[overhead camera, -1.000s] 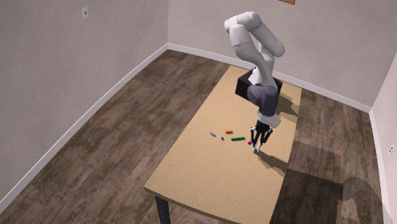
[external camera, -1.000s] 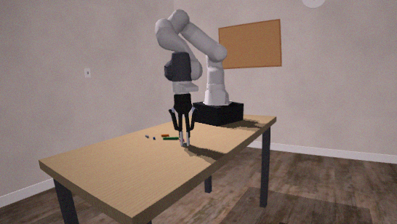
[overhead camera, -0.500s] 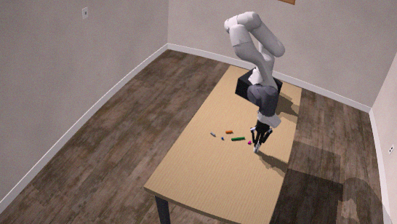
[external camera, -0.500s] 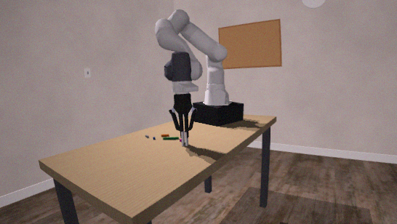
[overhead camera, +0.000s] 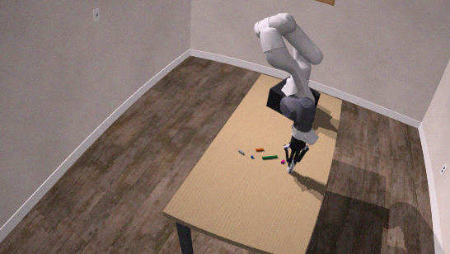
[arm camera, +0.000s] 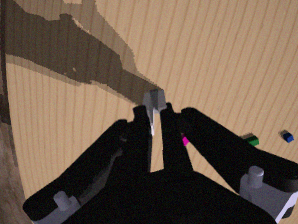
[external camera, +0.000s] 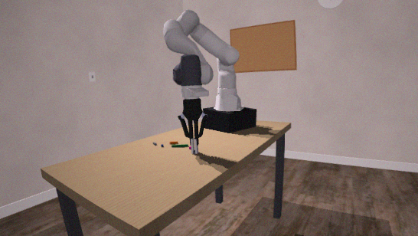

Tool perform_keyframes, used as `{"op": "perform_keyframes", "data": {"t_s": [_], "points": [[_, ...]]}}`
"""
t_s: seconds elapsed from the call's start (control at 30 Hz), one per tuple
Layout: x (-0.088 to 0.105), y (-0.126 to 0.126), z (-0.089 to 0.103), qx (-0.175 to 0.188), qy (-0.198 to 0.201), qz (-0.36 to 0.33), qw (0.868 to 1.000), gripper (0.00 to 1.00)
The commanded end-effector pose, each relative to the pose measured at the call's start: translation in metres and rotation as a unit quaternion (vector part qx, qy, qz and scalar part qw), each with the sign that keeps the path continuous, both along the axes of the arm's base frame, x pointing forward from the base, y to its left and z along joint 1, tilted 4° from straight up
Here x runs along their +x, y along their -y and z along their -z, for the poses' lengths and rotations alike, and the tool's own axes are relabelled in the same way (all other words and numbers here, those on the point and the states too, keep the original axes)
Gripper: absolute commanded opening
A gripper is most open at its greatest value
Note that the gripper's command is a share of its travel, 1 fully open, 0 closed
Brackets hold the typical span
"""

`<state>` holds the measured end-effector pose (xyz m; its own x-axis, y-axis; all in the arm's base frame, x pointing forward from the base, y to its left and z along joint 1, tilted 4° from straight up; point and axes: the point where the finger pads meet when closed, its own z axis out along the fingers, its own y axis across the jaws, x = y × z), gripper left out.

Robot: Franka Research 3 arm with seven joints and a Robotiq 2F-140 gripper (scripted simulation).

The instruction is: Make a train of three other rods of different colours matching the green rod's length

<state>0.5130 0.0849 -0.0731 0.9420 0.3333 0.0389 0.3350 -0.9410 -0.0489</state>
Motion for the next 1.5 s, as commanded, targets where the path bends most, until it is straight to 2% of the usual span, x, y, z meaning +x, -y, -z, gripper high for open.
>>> {"op": "perform_keyframes", "data": {"t_s": [0.0,0.23,0.33,0.43,0.6,0.67,0.8,0.9,1.33,1.4,1.47], "points": [[0.001,0.000,0.000,0.000,0.002,0.001,1.000,0.03],[0.001,0.000,-0.001,0.000,0.002,0.001,1.000,0.03],[0.001,0.000,-0.007,0.000,0.002,0.001,1.000,0.03],[0.001,0.001,-0.023,0.000,0.002,0.001,1.000,0.03],[0.000,0.004,-0.061,0.000,0.002,0.001,1.000,0.03],[0.000,0.004,-0.061,0.000,0.002,0.001,1.000,0.03],[-0.001,0.005,-0.086,0.000,0.002,0.001,1.000,0.03],[-0.001,0.006,-0.097,0.000,0.002,0.001,1.000,0.03],[-0.001,0.009,-0.100,0.000,0.001,0.008,1.000,0.03],[0.003,0.042,-0.096,0.002,-0.006,0.096,0.995,0.03],[0.004,0.051,-0.095,0.002,-0.008,0.121,0.993,0.03]]}}
